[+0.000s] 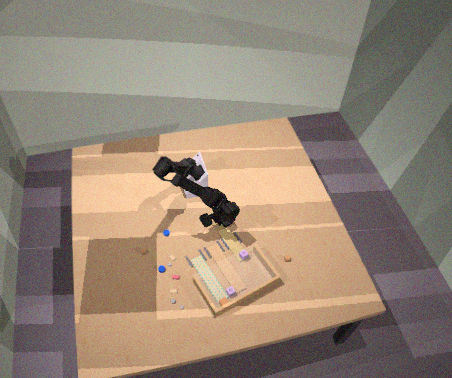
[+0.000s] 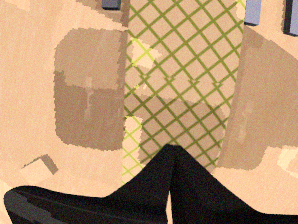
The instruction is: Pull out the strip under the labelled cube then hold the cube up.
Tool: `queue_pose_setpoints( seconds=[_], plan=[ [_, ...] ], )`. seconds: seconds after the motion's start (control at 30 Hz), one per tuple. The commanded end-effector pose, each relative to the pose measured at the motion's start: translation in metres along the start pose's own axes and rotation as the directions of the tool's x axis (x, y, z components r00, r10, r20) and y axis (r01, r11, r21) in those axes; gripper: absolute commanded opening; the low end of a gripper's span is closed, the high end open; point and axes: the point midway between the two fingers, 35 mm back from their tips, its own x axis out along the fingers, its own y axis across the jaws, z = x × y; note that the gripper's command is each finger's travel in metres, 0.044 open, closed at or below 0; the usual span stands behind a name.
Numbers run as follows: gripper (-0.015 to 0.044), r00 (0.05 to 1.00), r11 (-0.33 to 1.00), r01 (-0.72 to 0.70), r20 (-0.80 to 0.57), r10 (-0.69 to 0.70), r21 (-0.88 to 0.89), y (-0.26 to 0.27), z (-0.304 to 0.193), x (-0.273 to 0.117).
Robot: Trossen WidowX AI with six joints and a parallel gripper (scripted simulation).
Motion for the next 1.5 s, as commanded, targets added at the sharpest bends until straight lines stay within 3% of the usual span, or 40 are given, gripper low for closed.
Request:
queue_pose_setpoints(
  seconds=[0.0,1.47],
  plan=[
    [0.0,0.999,1.0,-0.001,-0.034,0.001,-0.018,0.002,-0.018,0.005],
    [0.0,0.999,1.0,-0.002,-0.035,0.001,-0.019,0.001,-0.054,0.004]
  ],
)
